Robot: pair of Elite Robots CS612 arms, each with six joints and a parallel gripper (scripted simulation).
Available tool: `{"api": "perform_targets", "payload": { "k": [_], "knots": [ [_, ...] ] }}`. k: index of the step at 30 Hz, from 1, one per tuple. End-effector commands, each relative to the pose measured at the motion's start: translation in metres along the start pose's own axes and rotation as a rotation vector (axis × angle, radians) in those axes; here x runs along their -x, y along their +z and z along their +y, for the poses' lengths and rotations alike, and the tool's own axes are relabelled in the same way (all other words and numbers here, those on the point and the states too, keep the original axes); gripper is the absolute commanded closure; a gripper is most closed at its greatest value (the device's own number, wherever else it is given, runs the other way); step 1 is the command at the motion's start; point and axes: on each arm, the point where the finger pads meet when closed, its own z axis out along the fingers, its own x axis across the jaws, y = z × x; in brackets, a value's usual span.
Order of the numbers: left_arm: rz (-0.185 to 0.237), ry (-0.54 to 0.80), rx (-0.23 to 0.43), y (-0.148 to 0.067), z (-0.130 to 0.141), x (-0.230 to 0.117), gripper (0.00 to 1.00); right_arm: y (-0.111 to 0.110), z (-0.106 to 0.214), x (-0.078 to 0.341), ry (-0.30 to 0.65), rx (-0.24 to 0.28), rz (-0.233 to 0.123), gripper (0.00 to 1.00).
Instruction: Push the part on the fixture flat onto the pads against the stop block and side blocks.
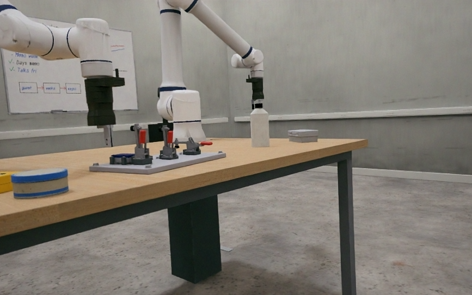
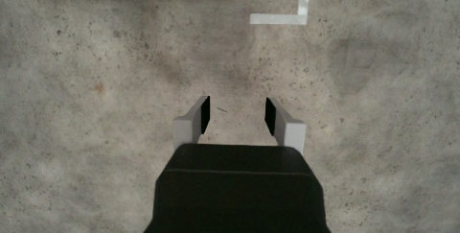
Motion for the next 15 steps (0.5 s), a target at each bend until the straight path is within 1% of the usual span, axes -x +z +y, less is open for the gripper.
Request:
{"api": "perform_targets", "payload": {
  "k": [1,15],
  "knots": [
    [0.0,0.0,0.002,-0.001,0.001,0.0,0.0,-0.001,-0.003,0.002,0.0,-0.002,-0.001,1.0],
    [0.0,0.0,0.002,-0.001,0.001,0.0,0.0,-0.001,-0.026,0.019,0.0,-0.002,-0.001,1.0]
  ]
}}
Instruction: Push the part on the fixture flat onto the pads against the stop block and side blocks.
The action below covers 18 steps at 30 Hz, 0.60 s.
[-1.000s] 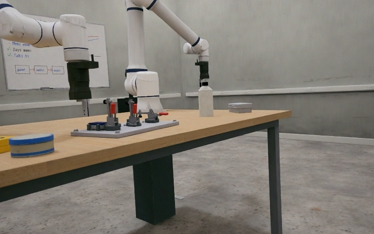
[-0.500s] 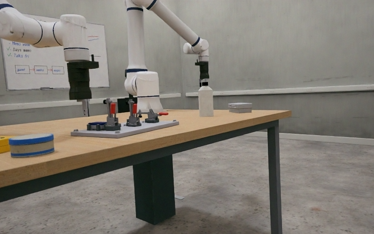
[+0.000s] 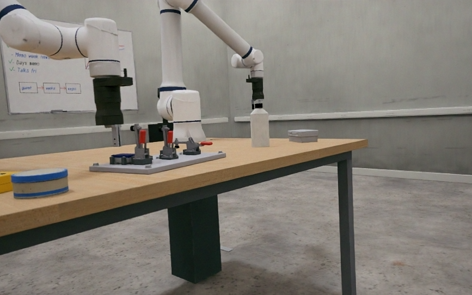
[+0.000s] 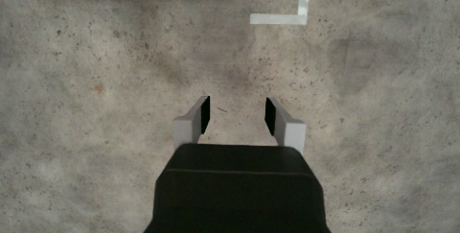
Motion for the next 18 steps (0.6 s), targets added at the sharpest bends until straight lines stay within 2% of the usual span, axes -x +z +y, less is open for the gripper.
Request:
{"api": "perform_targets", "payload": {
  "k": [1,18],
  "knots": [
    [0.0,0.0,0.002,-0.001,0.001,0.0,0.0,-0.001,-0.01,0.007,0.0,-0.002,-0.001,1.0],
    [0.0,0.0,0.002,-0.001,0.001,0.0,0.0,-0.001,-0.043,0.031,0.0,-0.002,-0.001,1.0]
  ]
}}
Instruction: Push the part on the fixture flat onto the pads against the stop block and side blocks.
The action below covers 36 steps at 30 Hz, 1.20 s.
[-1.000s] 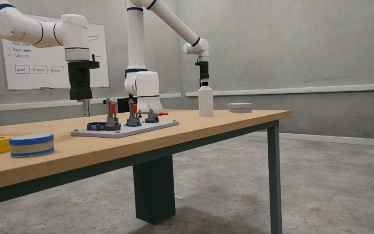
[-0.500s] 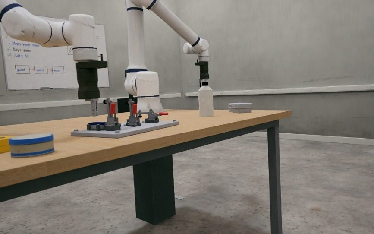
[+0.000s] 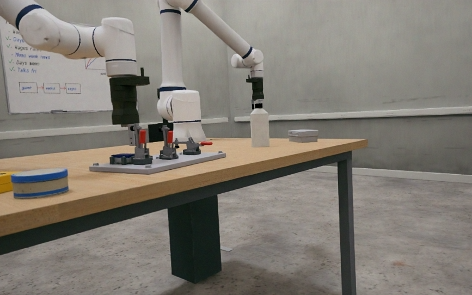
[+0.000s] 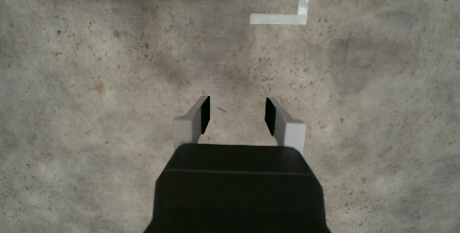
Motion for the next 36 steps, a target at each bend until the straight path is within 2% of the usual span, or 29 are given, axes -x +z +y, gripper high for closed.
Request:
{"api": "perform_targets", "payload": {
  "k": [1,17,36],
  "knots": [
    [0.0,0.0,0.002,-0.001,0.001,0.0,0.0,-0.001,-0.006,0.004,0.0,-0.002,-0.001,1.0],
    [0.0,0.0,0.002,-0.001,0.001,0.0,0.0,0.001,-0.009,0.006,0.0,-0.002,-0.001,1.0],
    [0.0,0.0,0.002,-0.001,0.001,0.0,0.0,0.031,-0.009,0.006,0.0,-0.002,-0.001,1.0]
  ]
}}
